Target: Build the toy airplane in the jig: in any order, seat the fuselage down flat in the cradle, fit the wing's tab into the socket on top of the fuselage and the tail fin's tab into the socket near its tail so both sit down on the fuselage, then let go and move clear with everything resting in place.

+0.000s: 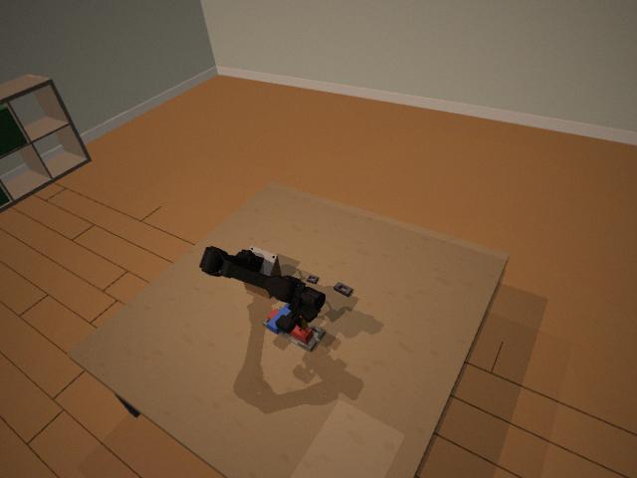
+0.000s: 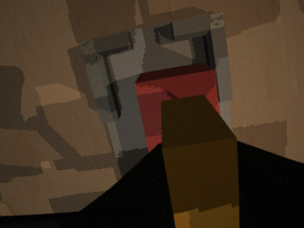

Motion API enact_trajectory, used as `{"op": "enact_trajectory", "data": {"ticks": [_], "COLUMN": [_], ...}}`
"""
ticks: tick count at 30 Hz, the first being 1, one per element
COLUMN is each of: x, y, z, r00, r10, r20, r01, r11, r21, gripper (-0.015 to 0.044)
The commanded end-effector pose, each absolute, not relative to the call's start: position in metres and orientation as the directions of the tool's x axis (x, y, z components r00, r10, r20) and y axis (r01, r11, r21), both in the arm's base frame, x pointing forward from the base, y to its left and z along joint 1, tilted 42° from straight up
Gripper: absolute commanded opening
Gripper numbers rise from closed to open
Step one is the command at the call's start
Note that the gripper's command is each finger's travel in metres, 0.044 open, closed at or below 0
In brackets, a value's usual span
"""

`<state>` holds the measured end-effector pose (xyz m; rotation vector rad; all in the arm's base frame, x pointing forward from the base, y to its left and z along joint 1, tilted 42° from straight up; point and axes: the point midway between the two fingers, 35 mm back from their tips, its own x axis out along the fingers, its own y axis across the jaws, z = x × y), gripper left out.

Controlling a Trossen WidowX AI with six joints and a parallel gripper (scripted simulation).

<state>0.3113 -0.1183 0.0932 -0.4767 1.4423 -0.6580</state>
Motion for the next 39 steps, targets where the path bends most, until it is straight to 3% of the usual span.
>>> {"op": "enact_trajectory", "data": {"ticks": [1, 30, 39], "x": [0.309, 0.31, 0.31], "y": [-0.123, -0.133, -0.133], "z": [0.087, 0.076, 0.076], "r00": [-0.001, 0.002, 0.002], "r10": [-0.67, -0.671, -0.671], "r20": [-0.742, -0.742, -0.742], "r01": [0.115, 0.121, 0.121], "r11": [0.738, 0.736, 0.736], "r21": [-0.666, -0.666, -0.666], "gripper": [0.0067, 0.0079, 0.0]}}
